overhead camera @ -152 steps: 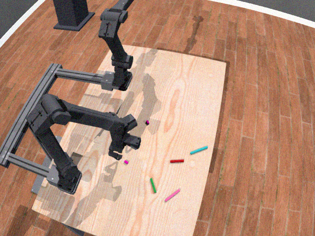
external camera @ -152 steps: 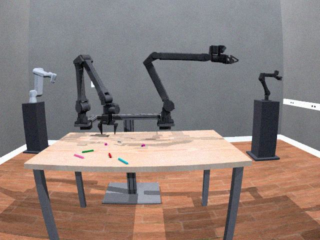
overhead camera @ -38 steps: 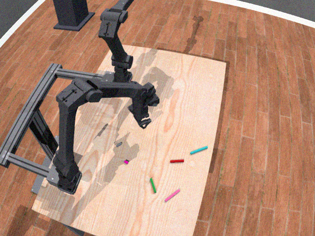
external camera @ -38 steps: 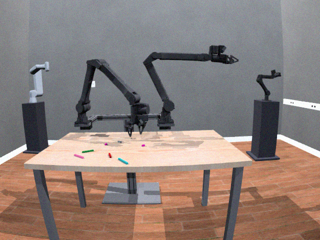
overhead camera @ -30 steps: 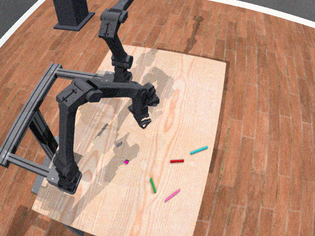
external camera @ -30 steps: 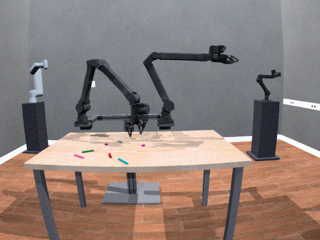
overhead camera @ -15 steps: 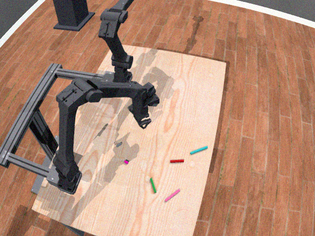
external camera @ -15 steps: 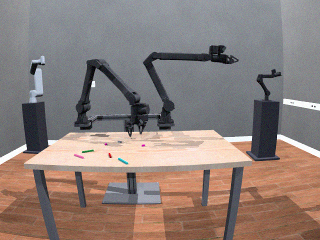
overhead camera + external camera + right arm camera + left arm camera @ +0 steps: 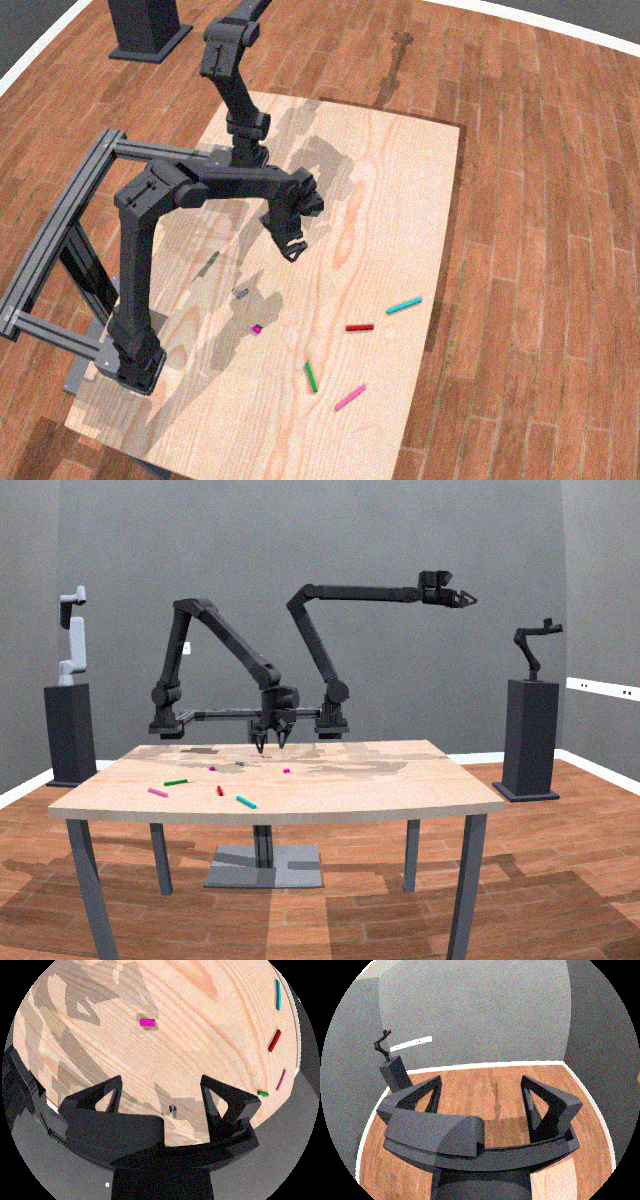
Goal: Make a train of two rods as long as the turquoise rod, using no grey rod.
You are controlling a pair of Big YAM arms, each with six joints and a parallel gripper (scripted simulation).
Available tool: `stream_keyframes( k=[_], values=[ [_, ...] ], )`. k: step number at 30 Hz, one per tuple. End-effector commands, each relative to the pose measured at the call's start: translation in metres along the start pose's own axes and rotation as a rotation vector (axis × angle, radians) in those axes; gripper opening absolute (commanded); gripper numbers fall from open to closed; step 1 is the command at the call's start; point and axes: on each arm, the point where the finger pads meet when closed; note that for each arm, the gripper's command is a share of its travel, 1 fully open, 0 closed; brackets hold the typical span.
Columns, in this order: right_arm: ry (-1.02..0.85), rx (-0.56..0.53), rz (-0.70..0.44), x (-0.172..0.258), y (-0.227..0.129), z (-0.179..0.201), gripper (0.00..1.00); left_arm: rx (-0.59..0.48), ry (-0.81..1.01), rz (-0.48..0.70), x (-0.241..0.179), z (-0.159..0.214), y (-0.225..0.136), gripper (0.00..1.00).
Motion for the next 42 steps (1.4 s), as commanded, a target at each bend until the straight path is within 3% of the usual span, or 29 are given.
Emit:
stream_keyframes(
  k=[1,34,42],
  values=[
    [0.003,-0.067,-0.030,0.010,-0.025,-0.030,1.00,-0.040,-0.013,-0.014,0.005,-0.015,-0.005,1.00],
    [-0.005,-0.061,-0.026,0.005,-0.023,-0.032,1.00,-0.040,-0.013,-0.014,0.005,-0.015,-0.005,1.00],
    [-0.178,-0.041,-0.014,-0.024,-0.013,-0.049,1.00,-0.040,-0.013,-0.014,0.005,-0.015,-0.005,1.00]
  ],
)
Point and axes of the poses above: on each arm, the point where the finger pads meet when closed, its own y axis out along the fingers, its own x axis across the jaws, z = x × y, and after that the axes turned 7 degrees about y, right-handed
